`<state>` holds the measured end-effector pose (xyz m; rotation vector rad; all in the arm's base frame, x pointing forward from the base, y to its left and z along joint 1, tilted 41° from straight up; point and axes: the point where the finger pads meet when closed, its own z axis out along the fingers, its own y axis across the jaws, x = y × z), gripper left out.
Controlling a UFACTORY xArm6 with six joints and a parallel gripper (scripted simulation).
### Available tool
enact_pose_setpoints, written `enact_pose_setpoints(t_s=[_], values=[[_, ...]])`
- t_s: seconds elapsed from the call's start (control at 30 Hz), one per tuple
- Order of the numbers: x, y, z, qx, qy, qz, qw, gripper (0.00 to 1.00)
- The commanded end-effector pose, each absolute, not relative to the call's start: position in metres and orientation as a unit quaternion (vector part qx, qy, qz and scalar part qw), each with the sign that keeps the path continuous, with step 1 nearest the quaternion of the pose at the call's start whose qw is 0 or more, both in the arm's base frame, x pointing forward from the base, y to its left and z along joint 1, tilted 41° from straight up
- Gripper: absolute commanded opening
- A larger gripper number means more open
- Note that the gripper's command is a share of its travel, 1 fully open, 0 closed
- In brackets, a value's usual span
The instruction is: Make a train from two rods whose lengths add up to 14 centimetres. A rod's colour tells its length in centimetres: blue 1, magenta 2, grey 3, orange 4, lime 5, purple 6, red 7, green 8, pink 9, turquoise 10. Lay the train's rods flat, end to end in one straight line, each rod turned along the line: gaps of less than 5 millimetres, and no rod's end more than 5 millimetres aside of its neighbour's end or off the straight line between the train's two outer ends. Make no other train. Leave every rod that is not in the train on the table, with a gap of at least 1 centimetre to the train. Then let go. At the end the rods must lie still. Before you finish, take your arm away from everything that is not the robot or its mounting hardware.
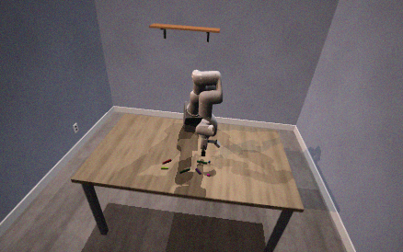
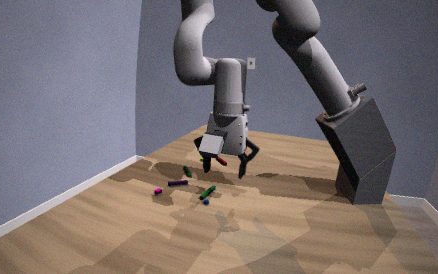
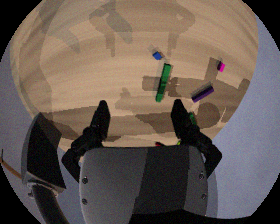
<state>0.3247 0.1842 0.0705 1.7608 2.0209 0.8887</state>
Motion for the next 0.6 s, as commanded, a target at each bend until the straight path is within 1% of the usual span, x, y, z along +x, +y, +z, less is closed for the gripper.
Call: enact_pose_setpoints(t_s=[0.0,0.3,0.57], values=[[0.325,0.184,0.071,0.616,0.707,0.311,0.158,1.0],[0.326,0.185,0.072,0.623,0.701,0.311,0.157,1.0],[0.349,0.198,0.092,0.72,0.606,0.315,0.122,1.0]])
